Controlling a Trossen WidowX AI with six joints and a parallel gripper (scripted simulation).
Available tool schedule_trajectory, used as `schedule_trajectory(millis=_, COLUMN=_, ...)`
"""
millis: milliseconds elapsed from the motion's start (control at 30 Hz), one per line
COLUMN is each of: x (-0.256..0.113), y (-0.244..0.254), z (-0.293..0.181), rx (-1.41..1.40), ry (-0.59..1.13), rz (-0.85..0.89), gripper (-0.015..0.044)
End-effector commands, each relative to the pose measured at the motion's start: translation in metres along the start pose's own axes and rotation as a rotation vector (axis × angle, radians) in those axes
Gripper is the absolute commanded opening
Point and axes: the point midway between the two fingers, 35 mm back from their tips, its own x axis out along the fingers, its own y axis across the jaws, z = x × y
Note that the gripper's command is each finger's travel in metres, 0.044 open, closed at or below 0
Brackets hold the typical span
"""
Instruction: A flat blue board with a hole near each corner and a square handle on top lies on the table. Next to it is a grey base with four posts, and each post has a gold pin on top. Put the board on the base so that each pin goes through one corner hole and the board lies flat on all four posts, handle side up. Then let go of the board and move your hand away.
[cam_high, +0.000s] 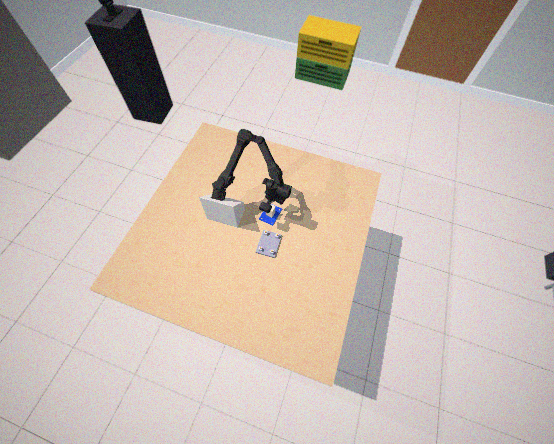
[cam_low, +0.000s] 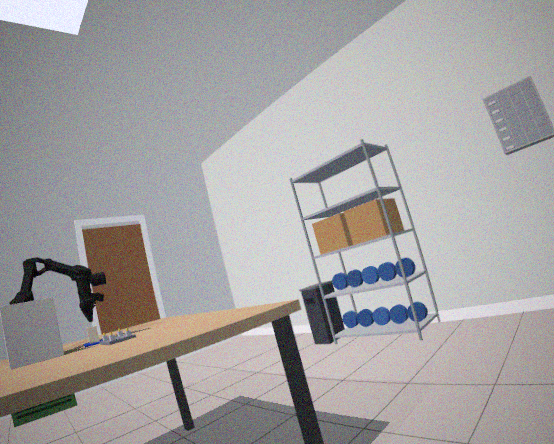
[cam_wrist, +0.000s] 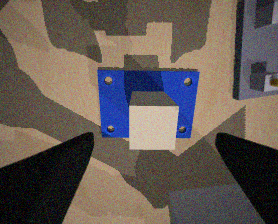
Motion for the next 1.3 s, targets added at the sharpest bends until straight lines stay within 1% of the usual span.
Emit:
schedule_trajectory(millis=0, x=0.007, y=0.000, z=-0.002, rx=0.010, ry=0.007, rz=0.004, gripper=0.0440)
schedule_trajectory(millis=1267, x=0.067, y=0.000, z=-0.003, rx=0.010, ry=0.007, rz=0.006, gripper=0.0440)
